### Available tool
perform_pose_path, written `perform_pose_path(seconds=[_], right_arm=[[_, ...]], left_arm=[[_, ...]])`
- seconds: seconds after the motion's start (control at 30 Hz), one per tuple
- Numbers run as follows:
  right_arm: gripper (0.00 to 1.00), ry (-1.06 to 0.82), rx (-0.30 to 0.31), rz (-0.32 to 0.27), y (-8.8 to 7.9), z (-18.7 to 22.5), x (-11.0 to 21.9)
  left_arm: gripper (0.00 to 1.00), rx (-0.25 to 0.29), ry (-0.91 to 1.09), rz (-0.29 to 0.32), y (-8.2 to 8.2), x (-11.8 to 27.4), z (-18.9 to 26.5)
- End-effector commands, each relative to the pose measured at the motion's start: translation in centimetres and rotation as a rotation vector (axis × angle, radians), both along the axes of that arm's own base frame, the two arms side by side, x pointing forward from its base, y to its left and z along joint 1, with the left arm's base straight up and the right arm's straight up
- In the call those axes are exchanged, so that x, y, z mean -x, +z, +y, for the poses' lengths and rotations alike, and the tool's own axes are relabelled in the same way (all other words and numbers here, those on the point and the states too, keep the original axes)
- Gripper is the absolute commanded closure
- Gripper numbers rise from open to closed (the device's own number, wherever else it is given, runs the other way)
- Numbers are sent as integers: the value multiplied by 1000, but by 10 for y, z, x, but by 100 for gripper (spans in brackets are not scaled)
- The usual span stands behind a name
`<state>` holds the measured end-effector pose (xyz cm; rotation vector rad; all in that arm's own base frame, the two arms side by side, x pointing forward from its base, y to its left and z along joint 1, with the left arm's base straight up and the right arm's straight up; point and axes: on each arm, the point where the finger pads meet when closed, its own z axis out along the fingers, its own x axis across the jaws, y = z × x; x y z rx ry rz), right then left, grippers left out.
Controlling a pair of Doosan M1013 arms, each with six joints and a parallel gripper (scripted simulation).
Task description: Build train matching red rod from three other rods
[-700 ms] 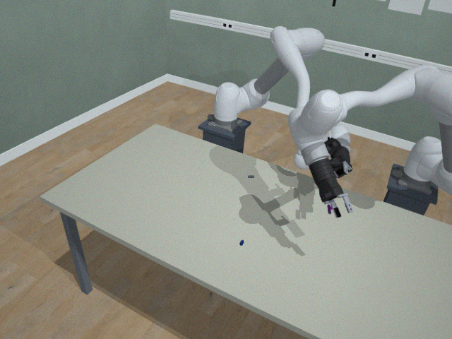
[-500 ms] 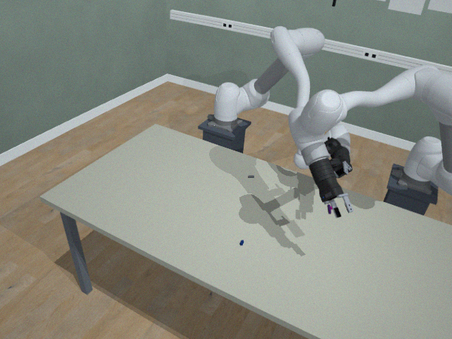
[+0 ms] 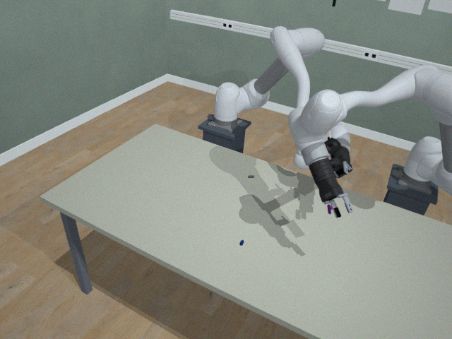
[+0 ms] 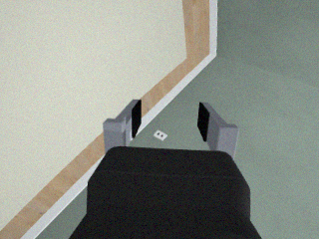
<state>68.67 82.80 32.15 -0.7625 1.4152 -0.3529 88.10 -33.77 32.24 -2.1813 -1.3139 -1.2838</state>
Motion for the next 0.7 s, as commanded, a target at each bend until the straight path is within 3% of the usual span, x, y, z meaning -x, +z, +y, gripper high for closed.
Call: perform_pose_path(seconds=[0.0,0.4,0.67], right_arm=[[0,0,-1,-1,2,0,0],[0,0,-1,-1,2,0,0],[0,0,-1,-1,2,0,0]], left_arm=[[0,1,1,-1,1,0,1],[0,2,30,15,-3,-3,26],[0,8,97,51,-13,-6,85]])
